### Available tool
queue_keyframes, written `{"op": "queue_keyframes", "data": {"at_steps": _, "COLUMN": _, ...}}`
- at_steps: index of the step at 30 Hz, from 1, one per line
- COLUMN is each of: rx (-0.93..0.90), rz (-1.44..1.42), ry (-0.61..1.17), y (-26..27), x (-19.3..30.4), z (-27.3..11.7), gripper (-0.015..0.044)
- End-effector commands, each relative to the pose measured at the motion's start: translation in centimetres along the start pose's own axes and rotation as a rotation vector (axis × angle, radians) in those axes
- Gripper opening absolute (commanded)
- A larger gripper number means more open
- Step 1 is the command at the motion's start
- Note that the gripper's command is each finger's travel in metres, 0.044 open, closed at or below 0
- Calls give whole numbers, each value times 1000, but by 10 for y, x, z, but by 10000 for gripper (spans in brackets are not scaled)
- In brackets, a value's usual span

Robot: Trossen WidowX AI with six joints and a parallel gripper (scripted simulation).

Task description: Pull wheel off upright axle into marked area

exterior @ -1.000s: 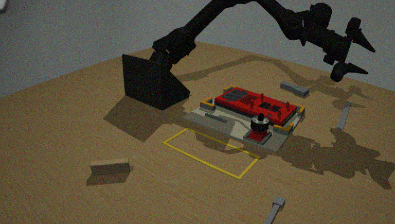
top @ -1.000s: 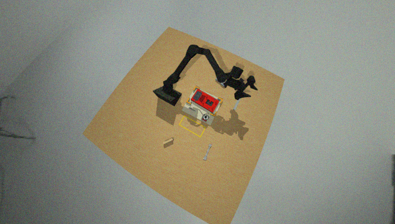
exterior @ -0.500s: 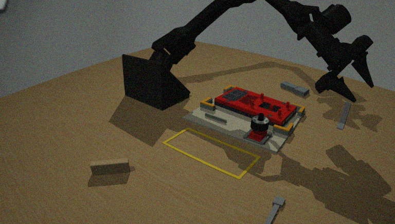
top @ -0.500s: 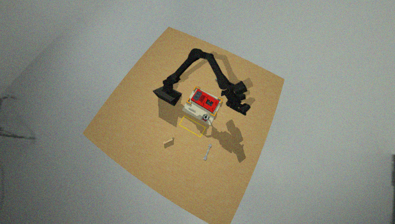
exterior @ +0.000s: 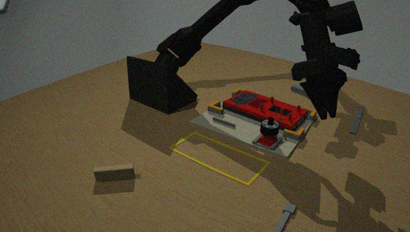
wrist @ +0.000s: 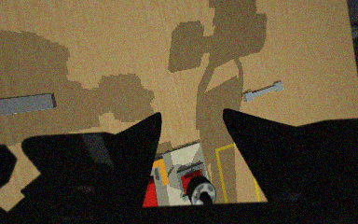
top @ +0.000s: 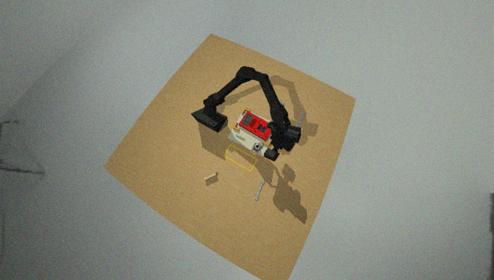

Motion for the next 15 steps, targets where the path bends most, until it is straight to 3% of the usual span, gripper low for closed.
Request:
{"op": "queue_keyframes", "data": {"at_steps": 1, "rx": -25, "rz": 358, "ry": 136, "y": -25, "x": 13, "z": -5, "gripper": 300}}
{"op": "queue_keyframes", "data": {"at_steps": 12, "rx": 10, "rz": 1398, "ry": 554, "y": -73, "x": 53, "z": -34, "gripper": 300}}
{"op": "queue_keyframes", "data": {"at_steps": 15, "rx": 17, "rz": 1461, "ry": 581, "y": -75, "x": 55, "z": -36, "gripper": 300}}
Point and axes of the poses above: the point midway between the two fingers, 35 mm back from their tips, its own z axis out along the fingers, its own y axis across the jaws, x = y × z, the point moved 10 cm from there along -z, back along the fingers, and after that the axes turned 7 degrees about -z, right-handed, at the moved point
